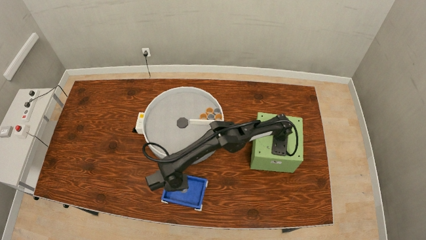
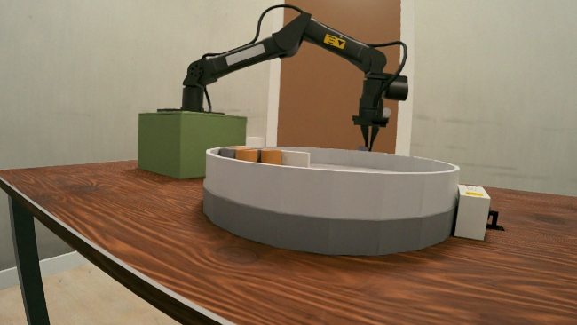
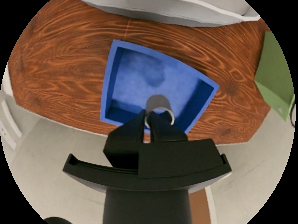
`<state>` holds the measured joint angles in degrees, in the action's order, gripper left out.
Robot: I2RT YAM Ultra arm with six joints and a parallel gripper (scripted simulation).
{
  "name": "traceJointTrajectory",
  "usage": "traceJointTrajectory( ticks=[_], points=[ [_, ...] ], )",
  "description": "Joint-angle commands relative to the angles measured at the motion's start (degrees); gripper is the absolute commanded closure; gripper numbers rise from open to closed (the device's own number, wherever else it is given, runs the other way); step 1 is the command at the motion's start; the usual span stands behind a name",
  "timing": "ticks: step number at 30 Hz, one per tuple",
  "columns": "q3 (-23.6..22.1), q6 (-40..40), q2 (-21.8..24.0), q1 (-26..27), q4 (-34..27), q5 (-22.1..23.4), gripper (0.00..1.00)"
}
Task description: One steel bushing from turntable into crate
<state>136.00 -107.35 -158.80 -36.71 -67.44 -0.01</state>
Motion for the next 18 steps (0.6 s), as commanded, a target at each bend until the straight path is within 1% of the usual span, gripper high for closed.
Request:
traceJointTrajectory(
  ticks=[1,8,10,11,12,15,17,18],
  points=[
    [2.2,0.4,0.7,0.1,-1.1,-0.3,1.00],
    [2.2,0.4,0.8,0.1,-1.1,-0.3,1.00],
    [1.8,0.3,1.8,0.1,-0.9,-0.3,1.00],
    [1.5,0.2,2.3,0.0,-0.7,-0.3,1.00],
    [-0.9,0.2,2.2,-0.1,0.4,-0.3,1.00],
    [-1.7,0.1,2.4,-0.3,1.2,-0.3,1.00],
    [0.0,0.0,2.8,-0.3,1.3,-0.3,1.00],
    [0.0,0.0,2.8,-0.3,1.3,-0.3,1.00]
  ],
)
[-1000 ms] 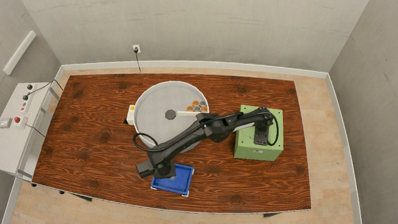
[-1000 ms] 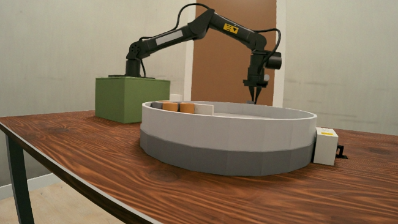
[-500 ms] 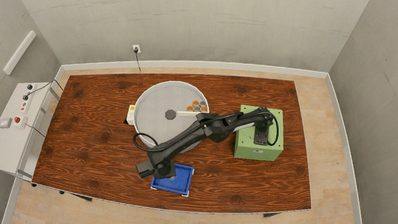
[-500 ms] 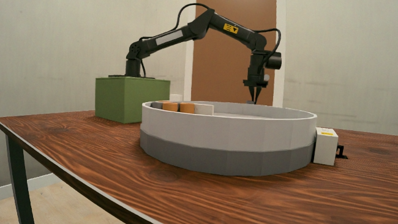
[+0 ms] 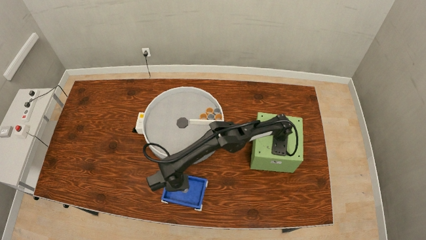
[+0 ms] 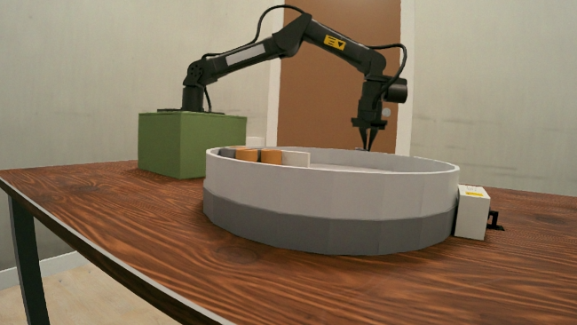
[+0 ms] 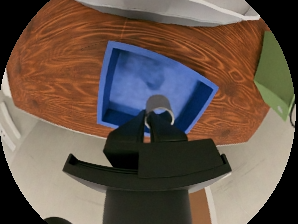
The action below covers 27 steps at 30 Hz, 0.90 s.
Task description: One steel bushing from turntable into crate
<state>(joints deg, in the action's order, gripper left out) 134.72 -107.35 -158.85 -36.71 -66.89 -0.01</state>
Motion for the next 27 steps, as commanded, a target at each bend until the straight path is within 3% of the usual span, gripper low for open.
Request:
traceJointTrajectory(
  ticks=[1,27],
  points=[
    [1.3,0.0,2.9,-0.3,0.8,-0.3,1.00],
    [1.4,0.0,2.8,-0.3,-0.1,-0.3,1.00]
  ],
)
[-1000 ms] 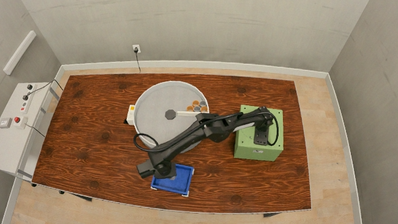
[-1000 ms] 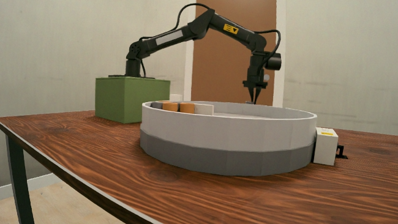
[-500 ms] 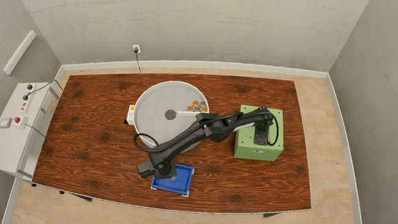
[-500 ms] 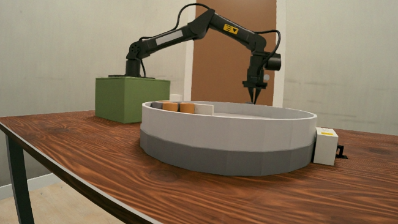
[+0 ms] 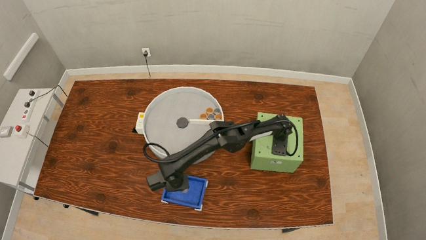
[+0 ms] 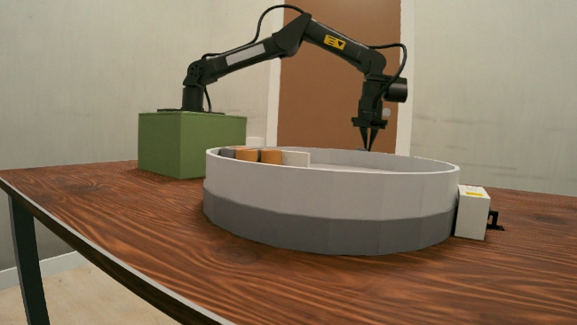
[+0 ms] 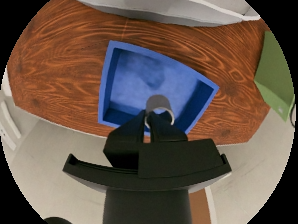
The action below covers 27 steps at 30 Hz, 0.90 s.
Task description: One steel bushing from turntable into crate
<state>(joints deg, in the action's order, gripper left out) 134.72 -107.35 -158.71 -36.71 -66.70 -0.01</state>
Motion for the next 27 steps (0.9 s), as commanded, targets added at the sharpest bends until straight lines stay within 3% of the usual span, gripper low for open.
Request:
traceJointTrajectory(
  ticks=[1,16,23,26,27],
  points=[
    [1.4,0.0,2.7,-0.3,-0.3,-0.3,1.00],
    [0.4,0.0,2.3,-0.3,1.2,-0.3,1.00],
    [-1.4,0.0,-0.5,-0.4,2.6,-0.3,1.00],
    [-1.3,-0.1,-0.5,-0.4,2.8,-0.3,1.00],
    [0.3,-0.1,1.4,-0.4,3.3,-0.3,1.00]
  ],
)
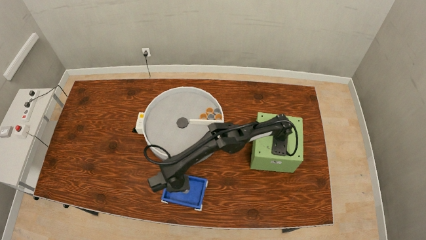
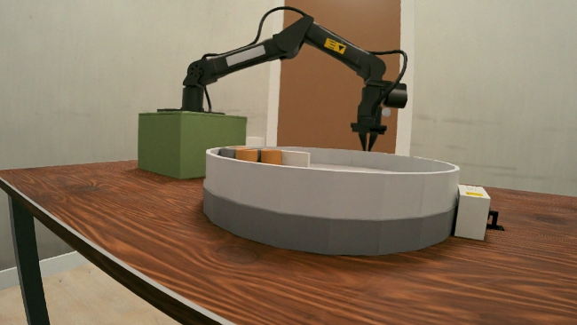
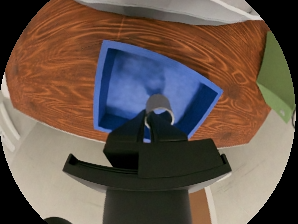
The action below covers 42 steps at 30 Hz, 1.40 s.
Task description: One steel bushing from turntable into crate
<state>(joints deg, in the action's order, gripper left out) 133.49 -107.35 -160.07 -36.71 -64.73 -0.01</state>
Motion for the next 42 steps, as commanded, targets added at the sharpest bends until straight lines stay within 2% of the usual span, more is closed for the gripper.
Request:
traceJointTrajectory(
  ticks=[1,4,8,12,18,42],
  points=[
    [1.4,-0.1,2.6,-0.4,1.6,-0.3,1.00],
    [0.7,-0.1,-0.3,-0.5,2.3,-0.3,1.00],
    [-0.7,-0.2,-1.0,-0.5,3.1,-0.3,1.00],
    [0.5,-0.2,0.6,-0.6,3.7,-0.3,1.00],
    [0.4,-0.2,-1.1,-0.6,3.7,-0.3,1.00],
    [0.3,-0.2,-1.3,-0.6,3.7,-0.3,1.00]
  ],
)
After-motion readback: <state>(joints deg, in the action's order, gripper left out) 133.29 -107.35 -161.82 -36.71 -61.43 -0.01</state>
